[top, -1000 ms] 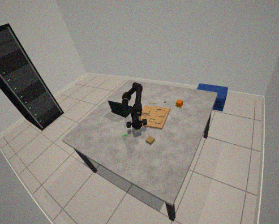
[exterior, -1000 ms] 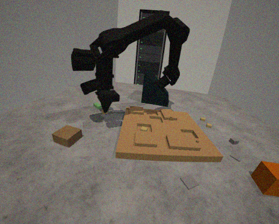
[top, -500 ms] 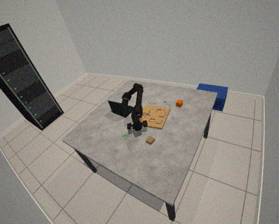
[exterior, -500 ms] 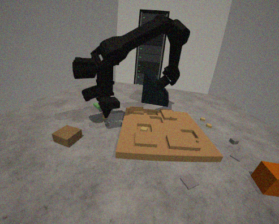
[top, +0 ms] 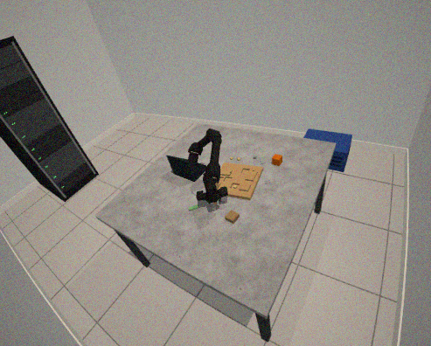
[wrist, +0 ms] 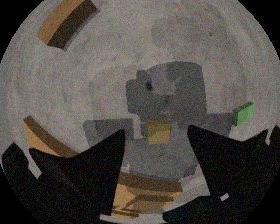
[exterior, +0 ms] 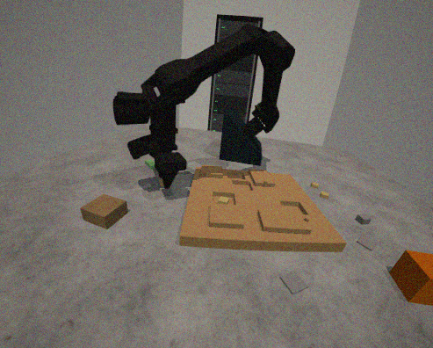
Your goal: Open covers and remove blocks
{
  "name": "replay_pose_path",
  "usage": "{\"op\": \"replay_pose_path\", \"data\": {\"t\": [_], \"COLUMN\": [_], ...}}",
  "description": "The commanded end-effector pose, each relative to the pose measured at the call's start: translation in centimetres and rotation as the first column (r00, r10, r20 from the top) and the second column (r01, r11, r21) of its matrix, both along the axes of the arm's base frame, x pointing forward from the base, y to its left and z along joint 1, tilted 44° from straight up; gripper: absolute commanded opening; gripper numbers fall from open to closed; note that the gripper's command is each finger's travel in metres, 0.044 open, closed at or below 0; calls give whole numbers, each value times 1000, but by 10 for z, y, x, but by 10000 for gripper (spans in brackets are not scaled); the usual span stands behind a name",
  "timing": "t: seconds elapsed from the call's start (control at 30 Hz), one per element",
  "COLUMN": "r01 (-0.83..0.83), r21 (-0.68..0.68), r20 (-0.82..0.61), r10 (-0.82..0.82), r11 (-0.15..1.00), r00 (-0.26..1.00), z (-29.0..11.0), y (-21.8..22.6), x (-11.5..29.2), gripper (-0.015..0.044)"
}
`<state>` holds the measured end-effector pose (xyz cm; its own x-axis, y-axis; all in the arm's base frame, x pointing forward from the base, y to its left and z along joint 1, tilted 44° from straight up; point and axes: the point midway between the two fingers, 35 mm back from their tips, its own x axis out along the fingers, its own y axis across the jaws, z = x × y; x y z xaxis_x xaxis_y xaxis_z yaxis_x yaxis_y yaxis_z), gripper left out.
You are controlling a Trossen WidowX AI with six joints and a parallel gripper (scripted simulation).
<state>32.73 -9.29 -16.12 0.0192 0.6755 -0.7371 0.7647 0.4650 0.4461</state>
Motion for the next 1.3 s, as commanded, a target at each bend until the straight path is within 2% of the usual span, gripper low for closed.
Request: {"op": "replay_pose_path", "data": {"t": [0.0, 0.07, 0.9, 1.27], "r01": [-1, -1, 2, -175], "r21": [-1, -1, 1, -25], "r20": [0, 0, -5, 159], "r10": [1, 1, -2, 177], "r11": [1000, 1000, 1000, 984], "r00": [1000, 1000, 1000, 971], "z": [0, 2, 57, 92], "y": [0, -2, -52, -18], "x": [0, 0, -3, 20], "gripper": [395, 440, 440, 151]}}
